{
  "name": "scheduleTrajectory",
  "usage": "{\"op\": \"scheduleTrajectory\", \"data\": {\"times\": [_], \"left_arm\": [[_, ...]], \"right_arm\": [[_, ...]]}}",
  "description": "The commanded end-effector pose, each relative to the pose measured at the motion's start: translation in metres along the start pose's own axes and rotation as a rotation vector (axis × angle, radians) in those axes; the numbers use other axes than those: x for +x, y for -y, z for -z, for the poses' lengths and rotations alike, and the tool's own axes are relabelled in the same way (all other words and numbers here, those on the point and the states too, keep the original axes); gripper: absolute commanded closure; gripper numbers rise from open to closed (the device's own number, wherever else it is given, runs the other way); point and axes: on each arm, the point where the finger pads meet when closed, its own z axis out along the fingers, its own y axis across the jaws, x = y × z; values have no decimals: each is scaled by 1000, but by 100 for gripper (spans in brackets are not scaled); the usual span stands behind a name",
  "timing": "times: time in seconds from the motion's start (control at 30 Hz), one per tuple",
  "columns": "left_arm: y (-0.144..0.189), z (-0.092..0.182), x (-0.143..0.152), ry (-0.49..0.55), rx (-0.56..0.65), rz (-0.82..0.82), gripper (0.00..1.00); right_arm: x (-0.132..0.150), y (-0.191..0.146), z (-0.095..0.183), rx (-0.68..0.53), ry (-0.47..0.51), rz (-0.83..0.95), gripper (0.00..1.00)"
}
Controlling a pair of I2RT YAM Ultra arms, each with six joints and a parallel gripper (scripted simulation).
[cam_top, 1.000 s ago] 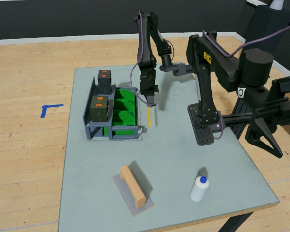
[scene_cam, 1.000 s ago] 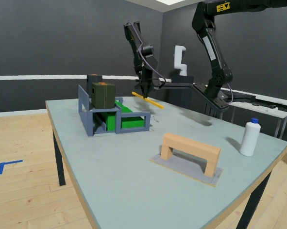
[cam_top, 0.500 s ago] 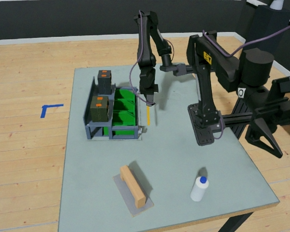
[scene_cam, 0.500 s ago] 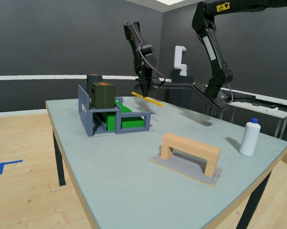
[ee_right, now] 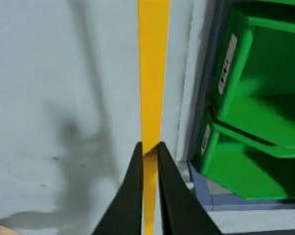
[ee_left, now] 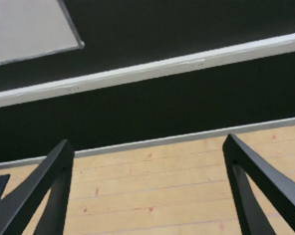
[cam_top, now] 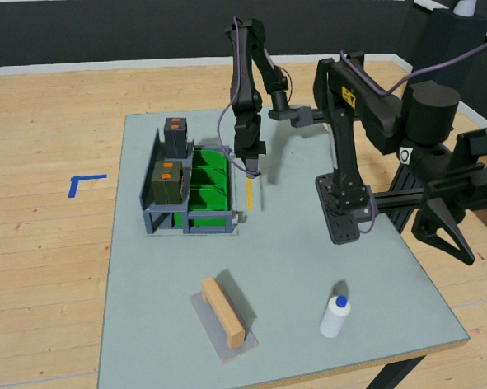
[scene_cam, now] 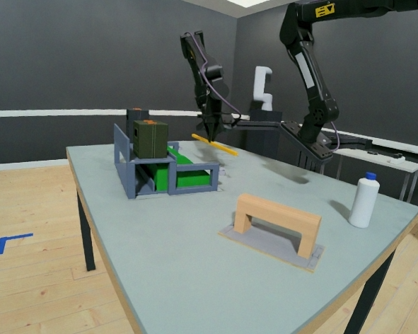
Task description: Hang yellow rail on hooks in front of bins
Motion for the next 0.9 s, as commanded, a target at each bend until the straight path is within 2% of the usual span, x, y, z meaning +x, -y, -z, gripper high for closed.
{"op": "scheduleTrajectory", "data": {"times": [0.0,0.3,0.47,0.73,0.8,0.87], "left_arm": [[-2,9,-2,3,-6,-11,0],[-2,9,-2,3,-6,-11,0],[-2,9,-2,3,-6,-11,0],[-2,9,-2,3,-6,-11,0],[-2,9,-2,3,-6,-11,0],[-2,9,-2,3,-6,-11,0]], "right_arm": [[-22,3,22,27,79,-7,100],[-17,-4,7,19,40,8,100],[-18,0,17,24,61,0,100],[-14,-3,11,20,40,8,100],[-13,4,15,28,36,23,100],[-9,28,16,24,38,14,100]]}}
